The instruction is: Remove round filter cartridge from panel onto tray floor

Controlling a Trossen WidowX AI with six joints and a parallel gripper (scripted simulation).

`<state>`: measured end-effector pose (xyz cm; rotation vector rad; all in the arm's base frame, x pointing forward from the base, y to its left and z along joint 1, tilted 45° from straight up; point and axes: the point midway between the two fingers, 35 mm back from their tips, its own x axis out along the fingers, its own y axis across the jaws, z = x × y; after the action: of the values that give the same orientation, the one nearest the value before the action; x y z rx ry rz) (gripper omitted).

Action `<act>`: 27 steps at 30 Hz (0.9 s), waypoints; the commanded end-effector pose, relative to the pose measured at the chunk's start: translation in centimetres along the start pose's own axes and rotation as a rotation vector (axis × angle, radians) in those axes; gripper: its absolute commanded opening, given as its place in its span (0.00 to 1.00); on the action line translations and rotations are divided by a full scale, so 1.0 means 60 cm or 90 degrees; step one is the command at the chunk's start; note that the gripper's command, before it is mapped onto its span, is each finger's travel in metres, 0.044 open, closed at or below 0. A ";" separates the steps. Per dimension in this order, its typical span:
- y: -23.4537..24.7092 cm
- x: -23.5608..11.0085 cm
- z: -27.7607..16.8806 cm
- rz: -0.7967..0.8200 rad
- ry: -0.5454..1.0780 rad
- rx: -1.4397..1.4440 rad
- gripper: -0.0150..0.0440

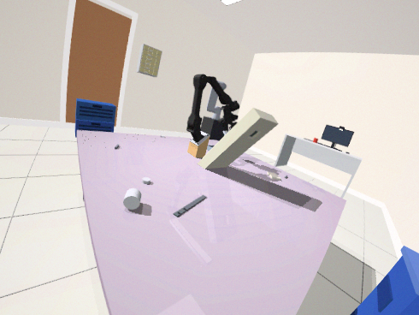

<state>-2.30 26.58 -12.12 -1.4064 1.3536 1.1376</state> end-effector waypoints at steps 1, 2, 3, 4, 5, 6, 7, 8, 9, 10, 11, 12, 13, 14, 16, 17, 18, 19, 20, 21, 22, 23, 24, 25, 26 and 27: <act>0.039 0.028 -0.020 0.031 0.000 -0.050 0.25; 0.048 0.035 -0.027 0.039 0.000 -0.062 0.25; 0.058 0.042 -0.033 0.047 0.001 -0.074 0.25; 0.067 0.048 -0.040 0.055 0.002 -0.086 0.25; 0.075 0.055 -0.048 0.063 0.003 -0.098 0.25; 0.084 0.061 -0.055 0.071 0.004 -0.109 0.25; 0.091 0.066 -0.061 0.077 0.005 -0.119 0.25; 0.095 0.069 -0.065 0.081 0.005 -0.125 0.25; 0.096 0.070 -0.067 0.083 0.006 -0.127 0.25; 0.096 0.070 -0.067 0.083 0.006 -0.127 0.25; 0.096 0.070 -0.067 0.083 0.006 -0.127 0.25; 0.096 0.071 -0.067 0.083 0.006 -0.127 0.25; 0.096 0.075 -0.069 0.083 0.006 -0.127 0.25; 0.097 0.082 -0.072 0.083 0.006 -0.127 0.25; 0.097 0.097 -0.079 0.083 0.006 -0.127 0.25; 0.098 0.105 -0.083 0.083 0.006 -0.127 0.25; 0.098 0.113 -0.087 0.083 0.006 -0.127 0.25; 0.098 0.120 -0.091 0.083 0.006 -0.127 0.25; 0.098 0.128 -0.095 0.083 0.006 -0.127 0.25; 0.098 0.135 -0.100 0.083 0.006 -0.127 0.25; 0.098 0.142 -0.104 0.083 0.006 -0.127 0.25; 0.098 0.149 -0.109 0.083 0.006 -0.127 0.25; 0.098 0.155 -0.114 0.083 0.006 -0.127 0.25; 0.098 0.162 -0.119 0.083 0.006 -0.127 0.25; 0.097 0.168 -0.124 0.083 0.006 -0.127 0.25; 0.097 0.173 -0.128 0.083 0.006 -0.127 0.25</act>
<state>-7.73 17.44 -19.72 -1.4887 1.3831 1.3850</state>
